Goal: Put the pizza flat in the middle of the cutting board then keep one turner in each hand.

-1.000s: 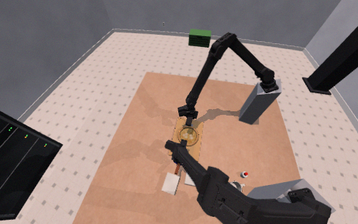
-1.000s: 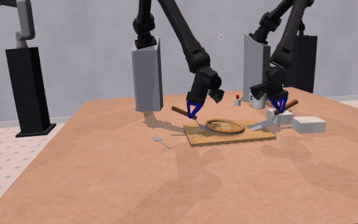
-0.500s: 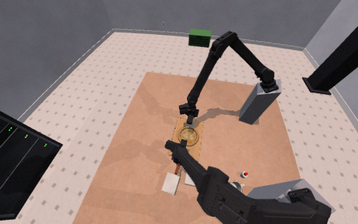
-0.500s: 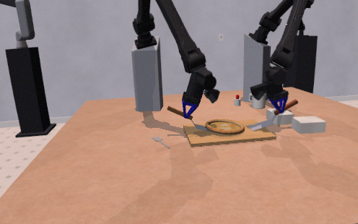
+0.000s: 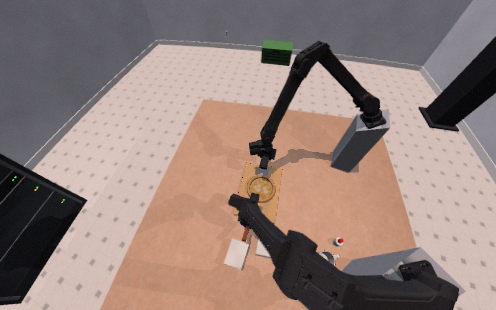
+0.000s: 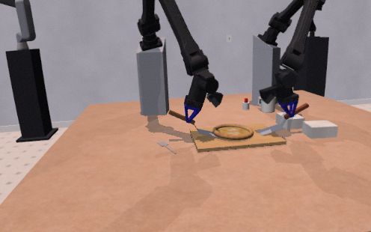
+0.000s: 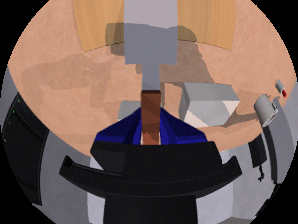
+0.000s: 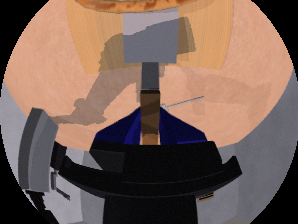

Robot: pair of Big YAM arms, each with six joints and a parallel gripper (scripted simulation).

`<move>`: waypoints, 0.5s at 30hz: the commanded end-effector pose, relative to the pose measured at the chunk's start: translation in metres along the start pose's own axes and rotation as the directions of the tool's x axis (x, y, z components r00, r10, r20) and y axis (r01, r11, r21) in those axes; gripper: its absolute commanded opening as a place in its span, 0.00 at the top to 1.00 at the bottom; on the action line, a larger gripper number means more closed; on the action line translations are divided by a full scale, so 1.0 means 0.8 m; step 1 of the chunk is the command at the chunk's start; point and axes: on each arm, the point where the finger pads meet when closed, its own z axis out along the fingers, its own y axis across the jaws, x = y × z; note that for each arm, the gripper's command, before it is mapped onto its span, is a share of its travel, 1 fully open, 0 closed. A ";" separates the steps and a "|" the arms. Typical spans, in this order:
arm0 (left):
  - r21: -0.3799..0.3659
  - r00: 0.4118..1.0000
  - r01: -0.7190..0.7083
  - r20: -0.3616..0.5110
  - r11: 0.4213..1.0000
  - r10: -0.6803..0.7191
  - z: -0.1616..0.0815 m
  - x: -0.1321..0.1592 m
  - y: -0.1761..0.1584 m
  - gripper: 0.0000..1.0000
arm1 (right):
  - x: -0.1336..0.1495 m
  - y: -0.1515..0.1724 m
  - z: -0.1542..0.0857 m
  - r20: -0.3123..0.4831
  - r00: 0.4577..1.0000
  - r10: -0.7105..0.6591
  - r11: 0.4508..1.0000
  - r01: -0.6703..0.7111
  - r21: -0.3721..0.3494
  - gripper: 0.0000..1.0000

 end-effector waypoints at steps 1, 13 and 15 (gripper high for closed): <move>0.009 1.000 -0.003 -0.001 1.000 0.003 0.004 0.001 -0.003 0.94 | 0.022 -0.022 -0.013 0.011 1.000 0.022 0.999 -0.022 0.029 0.94; 0.012 1.000 -0.010 0.000 1.000 0.010 0.003 -0.002 -0.007 0.94 | 0.039 -0.023 -0.008 0.011 1.000 0.014 0.999 -0.015 0.031 0.94; 0.013 1.000 -0.012 0.000 1.000 0.012 0.003 -0.002 -0.007 0.94 | 0.045 -0.022 -0.006 0.010 1.000 0.012 1.000 -0.012 0.027 0.94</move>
